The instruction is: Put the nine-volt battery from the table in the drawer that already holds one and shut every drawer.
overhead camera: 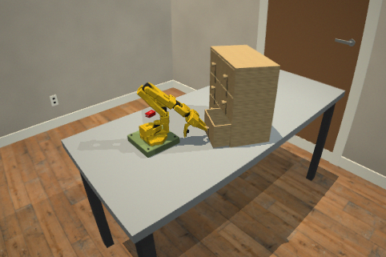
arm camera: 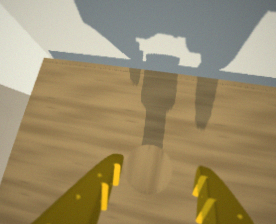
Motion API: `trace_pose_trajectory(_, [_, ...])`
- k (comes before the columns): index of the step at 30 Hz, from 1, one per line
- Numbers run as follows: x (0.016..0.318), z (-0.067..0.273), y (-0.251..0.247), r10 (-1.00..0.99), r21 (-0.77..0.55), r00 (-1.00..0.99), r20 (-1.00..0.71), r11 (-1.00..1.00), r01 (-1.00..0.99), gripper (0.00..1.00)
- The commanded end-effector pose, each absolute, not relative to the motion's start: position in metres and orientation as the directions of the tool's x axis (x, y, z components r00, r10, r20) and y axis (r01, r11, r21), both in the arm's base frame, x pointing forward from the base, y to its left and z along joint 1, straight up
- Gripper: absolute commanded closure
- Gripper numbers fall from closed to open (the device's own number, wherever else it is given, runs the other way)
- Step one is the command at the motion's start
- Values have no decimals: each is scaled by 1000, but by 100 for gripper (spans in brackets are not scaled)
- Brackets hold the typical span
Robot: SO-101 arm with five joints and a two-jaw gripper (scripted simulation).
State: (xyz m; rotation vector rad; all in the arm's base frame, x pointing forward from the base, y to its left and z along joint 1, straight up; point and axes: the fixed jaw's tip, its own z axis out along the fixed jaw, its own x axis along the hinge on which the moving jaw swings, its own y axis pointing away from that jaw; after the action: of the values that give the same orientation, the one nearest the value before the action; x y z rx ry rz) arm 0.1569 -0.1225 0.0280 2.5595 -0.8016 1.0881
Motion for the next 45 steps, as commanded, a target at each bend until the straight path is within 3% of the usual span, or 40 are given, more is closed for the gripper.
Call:
trace_pose_trajectory(1, [154, 27, -123, -407, 5, 565, 718, -809, -588, 79])
trace_pose_trajectory(17, [139, 51, -112, -429, -15, 550, 717, -798, -603, 79])
trace_pose_trajectory(45, [128, 58, -104, -440, -25, 542, 716, -792, -611, 79])
